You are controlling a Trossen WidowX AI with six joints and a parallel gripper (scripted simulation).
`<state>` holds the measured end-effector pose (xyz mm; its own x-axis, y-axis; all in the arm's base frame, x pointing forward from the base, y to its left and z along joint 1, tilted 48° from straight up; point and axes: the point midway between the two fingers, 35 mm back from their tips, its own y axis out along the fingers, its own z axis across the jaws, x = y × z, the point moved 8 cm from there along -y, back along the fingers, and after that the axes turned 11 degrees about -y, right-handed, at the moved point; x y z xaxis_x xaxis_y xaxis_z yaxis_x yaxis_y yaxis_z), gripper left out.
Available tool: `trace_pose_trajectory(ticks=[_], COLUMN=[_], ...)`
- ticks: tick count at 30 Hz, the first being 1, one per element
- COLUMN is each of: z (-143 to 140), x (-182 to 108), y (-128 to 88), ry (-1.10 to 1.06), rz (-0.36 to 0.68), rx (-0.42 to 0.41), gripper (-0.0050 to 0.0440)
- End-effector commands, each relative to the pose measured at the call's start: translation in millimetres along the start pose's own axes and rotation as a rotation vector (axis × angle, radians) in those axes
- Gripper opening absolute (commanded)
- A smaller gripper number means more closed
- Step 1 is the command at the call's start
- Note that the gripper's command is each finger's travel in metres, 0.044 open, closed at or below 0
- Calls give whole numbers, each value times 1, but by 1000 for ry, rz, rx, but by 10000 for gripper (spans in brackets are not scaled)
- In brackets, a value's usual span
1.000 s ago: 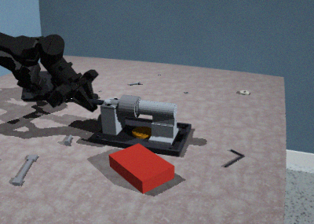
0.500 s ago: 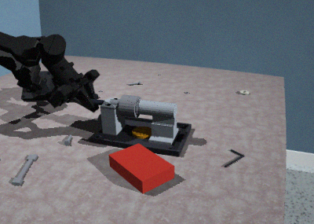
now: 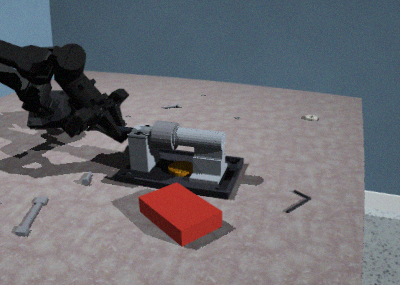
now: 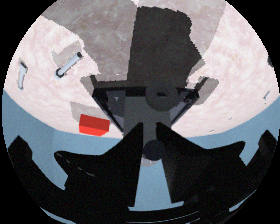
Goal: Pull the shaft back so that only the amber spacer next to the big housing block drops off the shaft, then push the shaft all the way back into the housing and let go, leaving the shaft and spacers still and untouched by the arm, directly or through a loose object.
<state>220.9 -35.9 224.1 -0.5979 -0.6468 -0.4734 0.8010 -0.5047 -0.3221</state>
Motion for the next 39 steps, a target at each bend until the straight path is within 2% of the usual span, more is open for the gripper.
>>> trace_pose_trajectory(ticks=[1,39], z=[3,4], x=[-5,-11], y=[0,6], ry=[8,8], rz=[21,21], rx=[4,4], gripper=[0,0])
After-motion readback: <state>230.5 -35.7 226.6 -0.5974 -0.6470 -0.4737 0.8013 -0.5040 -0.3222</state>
